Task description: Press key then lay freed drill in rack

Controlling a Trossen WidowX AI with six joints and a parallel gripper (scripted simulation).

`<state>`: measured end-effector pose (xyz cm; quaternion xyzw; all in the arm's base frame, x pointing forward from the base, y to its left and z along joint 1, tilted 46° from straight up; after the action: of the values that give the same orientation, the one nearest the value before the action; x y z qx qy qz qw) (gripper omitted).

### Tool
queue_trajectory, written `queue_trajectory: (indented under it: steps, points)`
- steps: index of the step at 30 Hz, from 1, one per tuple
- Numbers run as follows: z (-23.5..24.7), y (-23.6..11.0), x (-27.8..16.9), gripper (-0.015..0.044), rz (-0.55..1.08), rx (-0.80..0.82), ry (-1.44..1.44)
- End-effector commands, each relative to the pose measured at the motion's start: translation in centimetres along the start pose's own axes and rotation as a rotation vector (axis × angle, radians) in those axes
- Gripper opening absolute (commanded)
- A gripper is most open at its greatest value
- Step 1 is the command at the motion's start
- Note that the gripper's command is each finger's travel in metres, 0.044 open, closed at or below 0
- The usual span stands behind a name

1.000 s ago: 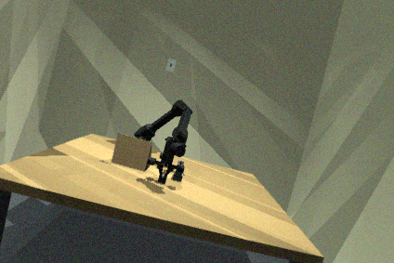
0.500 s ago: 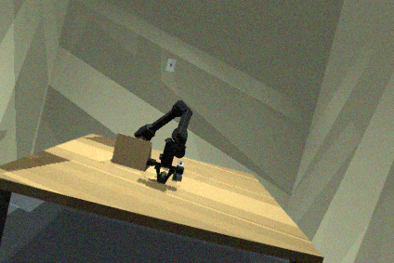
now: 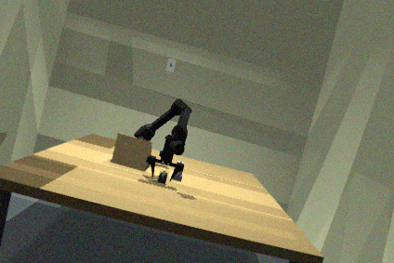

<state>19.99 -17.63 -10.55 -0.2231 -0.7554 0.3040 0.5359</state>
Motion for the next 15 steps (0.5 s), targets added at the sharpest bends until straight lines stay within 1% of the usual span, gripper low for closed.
queue_trajectory:
  steps: [1,15]
  points:
    - [-0.1,-1.8,0.0,0.0440,0.014,-0.001,-0.009]
    - [-0.2,-6.6,-0.2,0.0440,0.016,0.001,-0.008]
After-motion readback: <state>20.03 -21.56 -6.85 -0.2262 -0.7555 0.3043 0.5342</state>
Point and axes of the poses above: the point midway between the two fingers, 35 mm back from their tips, its own y axis out along the fingers, its own z axis across the jaws, x = y × z, the point moved 10 cm from there along -y, back along the fingers, and after that the axes turned 15 degrees about -y, right-handed, at the moved point
